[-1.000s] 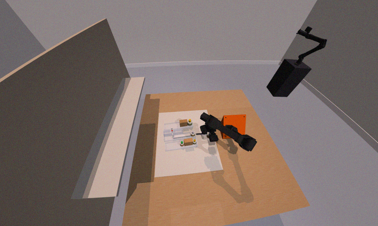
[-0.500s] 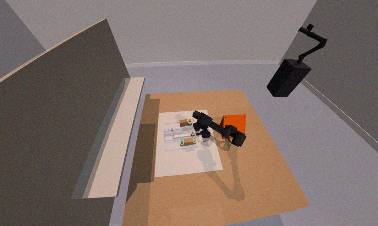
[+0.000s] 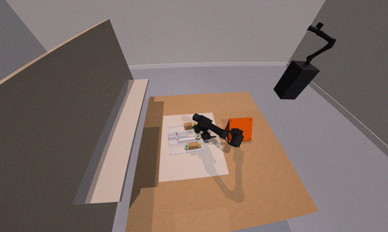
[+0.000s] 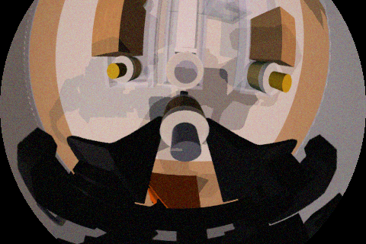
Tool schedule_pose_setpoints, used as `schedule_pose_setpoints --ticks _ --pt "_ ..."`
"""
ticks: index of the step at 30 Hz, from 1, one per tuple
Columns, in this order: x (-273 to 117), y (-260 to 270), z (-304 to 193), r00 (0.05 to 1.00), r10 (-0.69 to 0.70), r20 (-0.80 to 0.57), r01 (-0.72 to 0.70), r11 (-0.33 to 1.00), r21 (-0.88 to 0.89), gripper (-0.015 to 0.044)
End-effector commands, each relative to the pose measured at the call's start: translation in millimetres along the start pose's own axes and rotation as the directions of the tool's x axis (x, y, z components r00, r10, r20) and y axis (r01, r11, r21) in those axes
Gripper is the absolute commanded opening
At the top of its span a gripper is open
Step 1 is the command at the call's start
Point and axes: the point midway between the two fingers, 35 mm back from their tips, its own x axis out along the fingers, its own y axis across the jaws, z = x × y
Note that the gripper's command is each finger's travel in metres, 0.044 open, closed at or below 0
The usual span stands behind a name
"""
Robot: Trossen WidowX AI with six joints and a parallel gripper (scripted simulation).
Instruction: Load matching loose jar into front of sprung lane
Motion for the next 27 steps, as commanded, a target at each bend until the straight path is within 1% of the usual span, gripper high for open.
schedule_pose_setpoints --ticks 1,5,27 --pt "11.2 0.4 -0.3 1.0 0.009 -0.004 -0.009 1.0 0.004 0.0" --pt "22.5 0.9 -0.6 1.0 0.01 -0.004 -0.01 1.0 0.004 0.0" --pt "22.8 0.5 8.3 1.0 0.009 -0.004 -0.009 1.0 0.004 0.0"
